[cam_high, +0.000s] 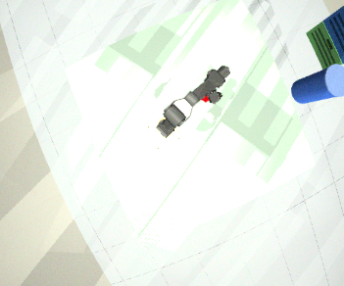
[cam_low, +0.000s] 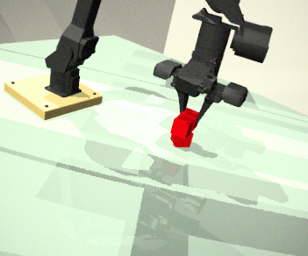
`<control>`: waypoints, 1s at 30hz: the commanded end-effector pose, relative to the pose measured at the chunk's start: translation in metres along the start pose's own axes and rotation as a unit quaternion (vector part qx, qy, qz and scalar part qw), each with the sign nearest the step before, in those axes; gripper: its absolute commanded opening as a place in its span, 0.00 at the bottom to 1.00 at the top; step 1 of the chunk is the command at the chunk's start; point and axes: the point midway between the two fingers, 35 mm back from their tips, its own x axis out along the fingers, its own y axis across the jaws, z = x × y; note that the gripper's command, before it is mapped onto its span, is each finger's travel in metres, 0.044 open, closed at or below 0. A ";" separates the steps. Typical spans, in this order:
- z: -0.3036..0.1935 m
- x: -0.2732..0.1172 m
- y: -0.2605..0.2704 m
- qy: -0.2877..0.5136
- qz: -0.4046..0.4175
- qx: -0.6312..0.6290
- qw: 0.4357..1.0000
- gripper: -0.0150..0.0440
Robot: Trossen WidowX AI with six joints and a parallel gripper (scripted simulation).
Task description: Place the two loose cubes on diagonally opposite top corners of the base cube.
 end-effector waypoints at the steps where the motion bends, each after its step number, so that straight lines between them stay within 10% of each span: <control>1: 0.000 0.001 -0.001 0.000 -0.001 -0.001 1.000 0.48; 4: 0.000 0.001 -0.001 0.000 -0.001 -0.001 1.000 0.60; 30: 0.000 -0.028 0.000 0.000 0.000 0.000 1.000 0.60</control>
